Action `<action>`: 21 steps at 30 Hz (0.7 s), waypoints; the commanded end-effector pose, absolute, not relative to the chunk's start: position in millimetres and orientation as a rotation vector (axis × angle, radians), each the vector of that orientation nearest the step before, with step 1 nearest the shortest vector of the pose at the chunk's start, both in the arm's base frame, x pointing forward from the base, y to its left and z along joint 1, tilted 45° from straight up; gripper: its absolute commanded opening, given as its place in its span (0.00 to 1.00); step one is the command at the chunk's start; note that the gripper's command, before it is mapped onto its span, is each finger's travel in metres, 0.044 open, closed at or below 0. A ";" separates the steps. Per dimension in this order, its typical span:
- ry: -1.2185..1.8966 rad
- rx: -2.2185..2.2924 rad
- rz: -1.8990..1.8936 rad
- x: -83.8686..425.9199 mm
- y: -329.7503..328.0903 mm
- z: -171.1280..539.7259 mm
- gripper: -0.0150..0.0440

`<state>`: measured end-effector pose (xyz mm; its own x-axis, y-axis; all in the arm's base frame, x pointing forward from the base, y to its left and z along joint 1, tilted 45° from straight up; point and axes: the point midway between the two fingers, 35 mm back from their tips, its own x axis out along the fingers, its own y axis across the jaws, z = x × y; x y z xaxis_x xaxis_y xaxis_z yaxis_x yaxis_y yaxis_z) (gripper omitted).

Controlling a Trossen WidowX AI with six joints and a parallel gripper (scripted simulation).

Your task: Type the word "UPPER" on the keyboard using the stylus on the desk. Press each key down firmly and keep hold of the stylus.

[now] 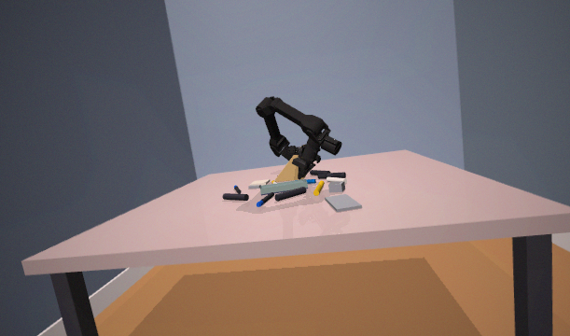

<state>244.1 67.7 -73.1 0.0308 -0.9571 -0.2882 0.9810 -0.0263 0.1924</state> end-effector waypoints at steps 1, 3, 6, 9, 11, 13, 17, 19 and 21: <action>0.079 0.378 -1.546 245.0 65.1 -75.4 0.51; 0.079 0.378 -1.546 245.3 63.8 -76.7 0.51; 0.079 0.378 -1.546 245.6 61.8 -78.7 0.51; 0.079 0.378 -1.546 245.9 60.2 -80.3 0.51; 0.079 0.378 -1.546 246.1 58.9 -81.7 0.51; 0.079 0.378 -1.546 246.4 57.6 -83.0 0.51; 0.078 0.378 -1.546 246.7 55.5 -85.1 0.51; 0.078 0.378 -1.546 246.8 55.3 -85.3 0.51; 0.076 0.384 -1.551 246.0 56.6 -84.3 0.42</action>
